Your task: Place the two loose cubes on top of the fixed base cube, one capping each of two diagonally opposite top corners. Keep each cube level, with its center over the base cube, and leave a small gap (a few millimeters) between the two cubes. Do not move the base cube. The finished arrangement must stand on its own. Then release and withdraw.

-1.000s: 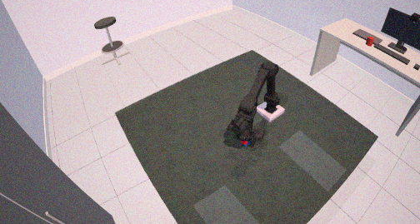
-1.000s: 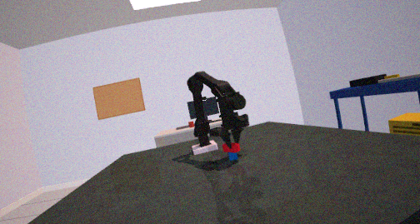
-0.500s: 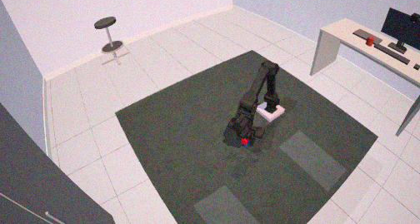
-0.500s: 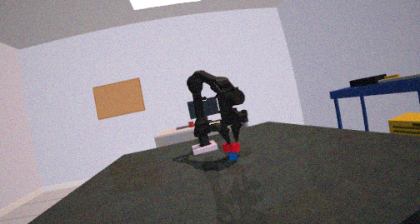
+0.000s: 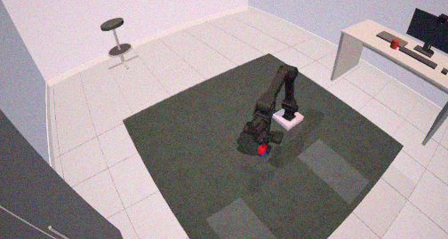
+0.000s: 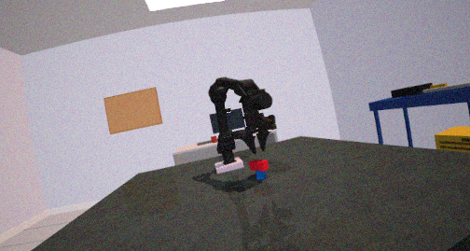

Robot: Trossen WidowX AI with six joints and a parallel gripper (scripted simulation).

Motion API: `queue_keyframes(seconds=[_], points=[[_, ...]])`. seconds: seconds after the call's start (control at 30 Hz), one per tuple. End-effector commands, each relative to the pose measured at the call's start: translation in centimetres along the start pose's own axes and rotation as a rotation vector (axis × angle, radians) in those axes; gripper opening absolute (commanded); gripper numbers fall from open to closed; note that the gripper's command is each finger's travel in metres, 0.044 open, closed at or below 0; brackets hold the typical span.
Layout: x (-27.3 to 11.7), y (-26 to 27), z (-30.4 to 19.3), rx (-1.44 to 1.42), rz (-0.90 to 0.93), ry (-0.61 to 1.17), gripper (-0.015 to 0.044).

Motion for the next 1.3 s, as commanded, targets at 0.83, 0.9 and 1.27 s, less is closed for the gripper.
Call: queue_keyframes(seconds=[0.83,0.9,1.27], points=[[-2.5,11.2,-2.7,-0.001,0.010,0.000,0.0400],[-2.5,12.1,-3.1,-0.001,0.010,0.001,0.0400],[-2.5,12.1,-3.1,-0.001,0.010,0.001,0.0400]])
Point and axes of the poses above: the point midway between the two fingers, 35 mm back from their tips, its own x axis out along the fingers, its own y axis across the jaws, z = x × y, the point moved 4 cm from there along -x, back along the fingers, and after that the axes turned 11 degrees about x, right-handed, at the moved point
